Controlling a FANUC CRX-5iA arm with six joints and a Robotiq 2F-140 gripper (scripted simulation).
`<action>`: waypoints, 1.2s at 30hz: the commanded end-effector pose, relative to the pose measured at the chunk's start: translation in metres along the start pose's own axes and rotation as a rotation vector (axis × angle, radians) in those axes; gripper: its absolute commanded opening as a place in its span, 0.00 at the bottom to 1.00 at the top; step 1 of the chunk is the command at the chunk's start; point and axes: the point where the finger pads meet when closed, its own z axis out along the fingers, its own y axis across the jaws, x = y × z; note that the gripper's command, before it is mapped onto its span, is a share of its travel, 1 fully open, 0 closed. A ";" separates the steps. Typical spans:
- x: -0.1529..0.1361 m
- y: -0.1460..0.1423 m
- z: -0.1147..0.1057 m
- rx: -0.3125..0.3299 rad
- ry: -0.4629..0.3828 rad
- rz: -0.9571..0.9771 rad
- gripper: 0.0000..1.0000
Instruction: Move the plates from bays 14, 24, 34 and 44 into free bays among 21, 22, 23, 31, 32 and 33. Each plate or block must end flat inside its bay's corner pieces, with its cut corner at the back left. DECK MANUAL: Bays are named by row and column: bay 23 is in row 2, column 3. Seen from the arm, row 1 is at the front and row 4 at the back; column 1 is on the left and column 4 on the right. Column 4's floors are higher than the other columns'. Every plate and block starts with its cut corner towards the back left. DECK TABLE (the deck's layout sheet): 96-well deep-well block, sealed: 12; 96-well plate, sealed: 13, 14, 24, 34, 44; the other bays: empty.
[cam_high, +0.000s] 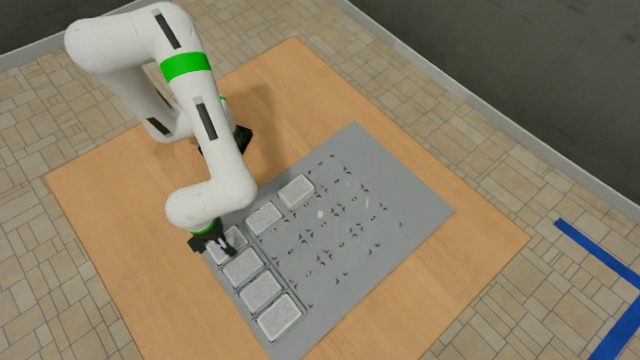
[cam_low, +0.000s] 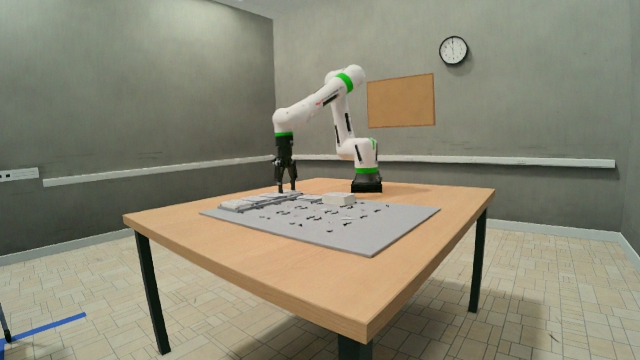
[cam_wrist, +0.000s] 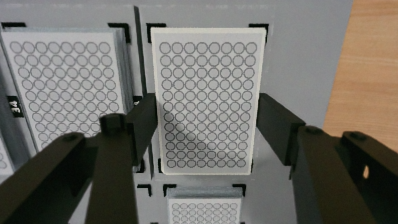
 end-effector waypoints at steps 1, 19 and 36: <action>0.000 -0.001 -0.001 0.001 0.001 0.000 0.59; 0.000 -0.001 -0.001 0.001 0.001 0.000 0.58; 0.000 -0.001 -0.001 0.001 0.001 0.000 0.10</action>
